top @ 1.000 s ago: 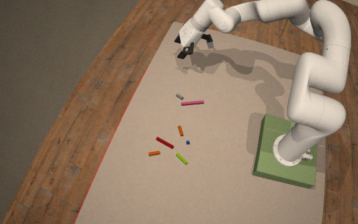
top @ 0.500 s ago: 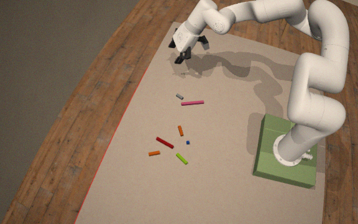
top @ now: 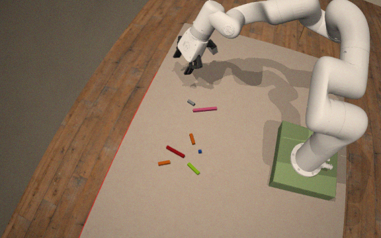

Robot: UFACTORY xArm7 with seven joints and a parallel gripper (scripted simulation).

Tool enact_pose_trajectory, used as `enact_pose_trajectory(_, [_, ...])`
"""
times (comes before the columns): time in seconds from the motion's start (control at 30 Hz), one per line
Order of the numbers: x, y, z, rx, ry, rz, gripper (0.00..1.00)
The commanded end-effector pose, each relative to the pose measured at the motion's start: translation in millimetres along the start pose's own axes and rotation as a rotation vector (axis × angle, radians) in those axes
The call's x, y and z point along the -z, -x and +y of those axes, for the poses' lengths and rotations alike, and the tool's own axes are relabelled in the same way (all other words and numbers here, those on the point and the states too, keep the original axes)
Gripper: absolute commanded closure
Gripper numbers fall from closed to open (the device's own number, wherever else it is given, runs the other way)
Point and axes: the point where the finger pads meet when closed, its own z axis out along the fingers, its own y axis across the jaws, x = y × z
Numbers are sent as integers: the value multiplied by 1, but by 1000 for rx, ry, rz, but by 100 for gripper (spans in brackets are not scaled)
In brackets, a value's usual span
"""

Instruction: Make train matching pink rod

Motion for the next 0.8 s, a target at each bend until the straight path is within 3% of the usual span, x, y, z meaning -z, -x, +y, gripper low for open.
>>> enact_pose_trajectory(0.0, [-4,26,19,133,43,9,0])
enact_pose_trajectory(0.3, [-4,26,19,133,43,9,0])
enact_pose_trajectory(0.33, [-9,48,41,281,90,25,0])
enact_pose_trajectory(0.57, [-12,66,61,422,133,41,0])
enact_pose_trajectory(0.77, [-12,66,61,422,133,41,0])
